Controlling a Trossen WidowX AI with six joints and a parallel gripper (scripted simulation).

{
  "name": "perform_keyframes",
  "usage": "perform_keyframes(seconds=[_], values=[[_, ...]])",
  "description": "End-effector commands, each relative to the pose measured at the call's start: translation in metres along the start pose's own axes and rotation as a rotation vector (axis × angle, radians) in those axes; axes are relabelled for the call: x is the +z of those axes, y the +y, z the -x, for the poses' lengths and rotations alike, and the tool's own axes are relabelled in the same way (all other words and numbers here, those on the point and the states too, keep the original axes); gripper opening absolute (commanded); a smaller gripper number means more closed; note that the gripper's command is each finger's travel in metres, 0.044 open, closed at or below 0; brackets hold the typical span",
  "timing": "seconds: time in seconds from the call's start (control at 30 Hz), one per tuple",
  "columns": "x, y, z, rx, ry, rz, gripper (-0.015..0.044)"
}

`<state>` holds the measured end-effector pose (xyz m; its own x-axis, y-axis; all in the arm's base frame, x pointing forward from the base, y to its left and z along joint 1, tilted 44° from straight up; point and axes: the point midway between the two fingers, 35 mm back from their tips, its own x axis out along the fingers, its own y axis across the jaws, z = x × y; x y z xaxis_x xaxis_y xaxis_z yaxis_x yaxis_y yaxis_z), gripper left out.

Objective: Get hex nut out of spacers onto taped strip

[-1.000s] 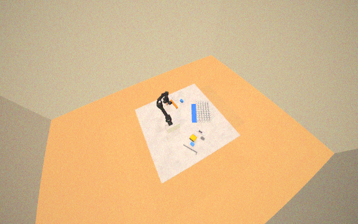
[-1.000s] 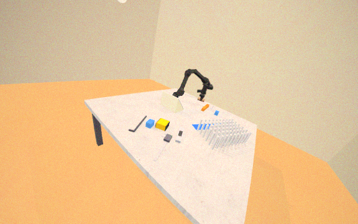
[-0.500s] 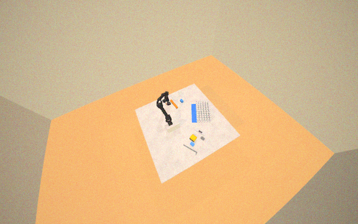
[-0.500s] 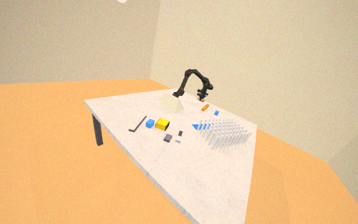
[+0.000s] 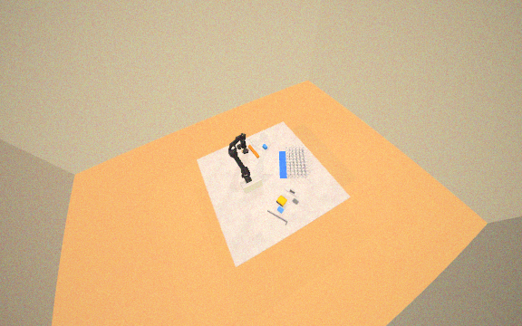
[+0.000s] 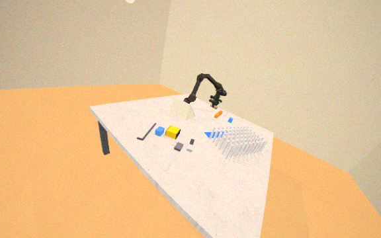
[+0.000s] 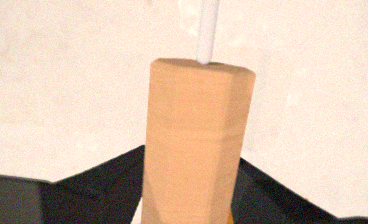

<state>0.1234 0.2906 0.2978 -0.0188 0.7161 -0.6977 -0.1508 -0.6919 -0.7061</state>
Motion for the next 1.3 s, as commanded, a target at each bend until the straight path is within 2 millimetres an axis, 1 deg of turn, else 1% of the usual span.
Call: perform_keyframes(seconds=[0.0, 0.87, 0.97, 1.0, 1.27], values=[[0.000, 0.002, -0.007, 0.007, 0.000, -0.005, 0.0000], [0.001, 0.002, -0.049, -0.003, -0.002, 0.001, 0.0000], [0.001, 0.002, -0.052, -0.007, -0.003, 0.004, 0.0000], [0.001, 0.000, -0.048, -0.010, -0.004, 0.007, 0.0026], [0.001, 0.000, -0.048, -0.010, -0.004, 0.007, 0.0236]])
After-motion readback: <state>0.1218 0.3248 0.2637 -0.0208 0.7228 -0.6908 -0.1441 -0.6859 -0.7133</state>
